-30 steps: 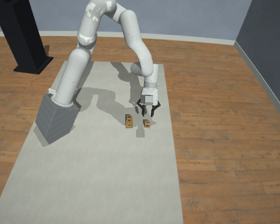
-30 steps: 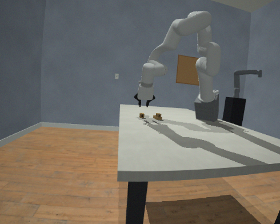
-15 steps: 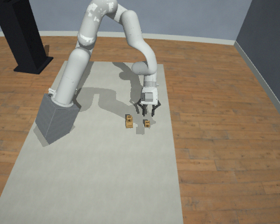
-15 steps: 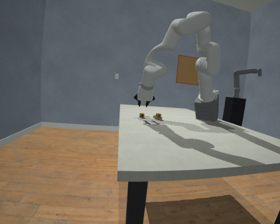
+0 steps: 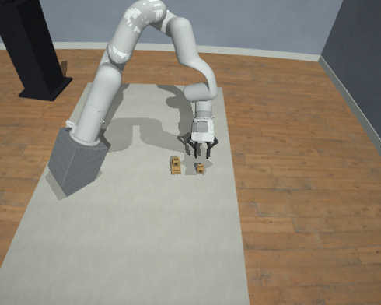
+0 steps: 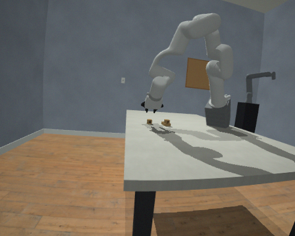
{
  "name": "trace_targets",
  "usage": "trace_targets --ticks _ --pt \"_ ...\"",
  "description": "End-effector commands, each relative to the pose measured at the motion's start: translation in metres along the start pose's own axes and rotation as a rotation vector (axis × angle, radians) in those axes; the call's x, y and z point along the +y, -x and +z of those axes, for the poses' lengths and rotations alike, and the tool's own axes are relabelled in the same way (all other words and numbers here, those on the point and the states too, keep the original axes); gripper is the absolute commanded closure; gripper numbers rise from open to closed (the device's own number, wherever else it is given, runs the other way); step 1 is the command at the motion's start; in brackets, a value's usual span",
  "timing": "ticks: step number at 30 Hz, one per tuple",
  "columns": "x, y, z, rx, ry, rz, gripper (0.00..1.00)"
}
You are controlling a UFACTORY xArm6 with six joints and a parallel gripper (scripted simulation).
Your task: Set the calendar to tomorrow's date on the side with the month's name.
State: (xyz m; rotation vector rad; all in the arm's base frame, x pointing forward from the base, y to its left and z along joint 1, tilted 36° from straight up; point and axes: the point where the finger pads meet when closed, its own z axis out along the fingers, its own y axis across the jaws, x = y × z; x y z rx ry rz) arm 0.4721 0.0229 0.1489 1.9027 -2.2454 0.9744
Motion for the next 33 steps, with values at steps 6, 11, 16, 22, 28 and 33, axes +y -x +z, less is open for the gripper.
trace_targets --ticks 6,11,16,22,28,33 --pt "-0.001 0.001 -0.001 0.015 -0.002 0.004 0.53" --pt "-0.001 0.001 0.0 0.015 -0.002 0.004 0.53" --pt "-0.001 0.001 0.0 0.015 -0.002 0.004 0.53" --pt "-0.001 0.004 0.002 0.015 -0.002 0.004 0.53" --pt "-0.001 0.008 0.005 0.015 -0.002 0.004 0.53" --pt "-0.001 0.014 0.009 0.015 -0.002 0.004 0.53"
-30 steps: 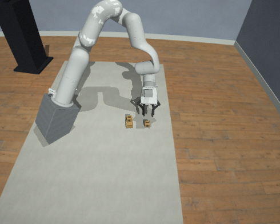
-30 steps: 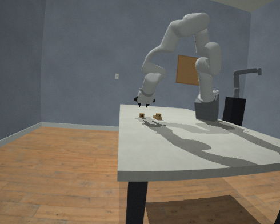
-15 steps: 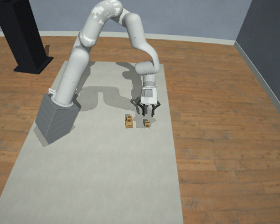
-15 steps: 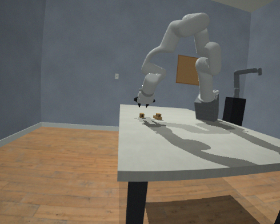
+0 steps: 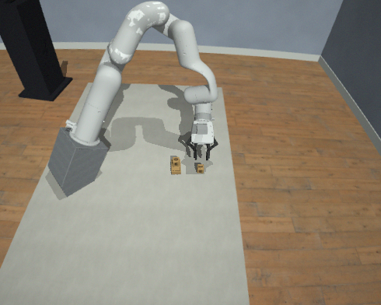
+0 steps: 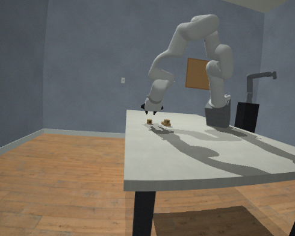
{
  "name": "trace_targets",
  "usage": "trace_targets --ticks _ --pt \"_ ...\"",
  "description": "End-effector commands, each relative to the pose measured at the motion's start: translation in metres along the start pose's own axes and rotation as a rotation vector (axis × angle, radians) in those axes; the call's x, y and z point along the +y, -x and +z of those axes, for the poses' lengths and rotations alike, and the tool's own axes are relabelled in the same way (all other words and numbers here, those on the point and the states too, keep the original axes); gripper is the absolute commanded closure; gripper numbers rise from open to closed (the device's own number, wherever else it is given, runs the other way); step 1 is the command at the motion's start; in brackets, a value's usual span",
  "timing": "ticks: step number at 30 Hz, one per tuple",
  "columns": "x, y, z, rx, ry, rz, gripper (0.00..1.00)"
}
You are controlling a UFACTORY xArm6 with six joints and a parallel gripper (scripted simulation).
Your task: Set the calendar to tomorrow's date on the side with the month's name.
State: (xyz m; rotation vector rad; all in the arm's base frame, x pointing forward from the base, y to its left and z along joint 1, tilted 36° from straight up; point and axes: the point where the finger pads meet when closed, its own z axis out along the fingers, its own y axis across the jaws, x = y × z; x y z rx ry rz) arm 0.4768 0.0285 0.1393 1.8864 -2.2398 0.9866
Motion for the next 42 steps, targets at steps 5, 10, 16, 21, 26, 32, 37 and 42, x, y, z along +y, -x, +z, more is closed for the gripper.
trace_targets --ticks 5,10,16,21,26,32,37,42 --pt "-0.001 0.011 0.007 0.0 -0.002 0.002 0.53" --pt "-0.001 0.019 0.013 0.0 -0.002 0.002 0.53" --pt "-0.001 0.025 0.018 0.0 -0.002 0.002 0.53" --pt "-0.001 0.033 0.023 0.0 -0.002 0.002 0.53" --pt "-0.001 0.039 0.027 0.0 -0.002 0.002 0.53" --pt "-0.001 0.043 0.03 0.0 -0.002 0.002 0.53" --pt "-0.001 0.046 0.032 0.0 -0.002 0.002 0.53" --pt "-0.001 0.047 0.033 0.0 -0.002 0.002 0.53"
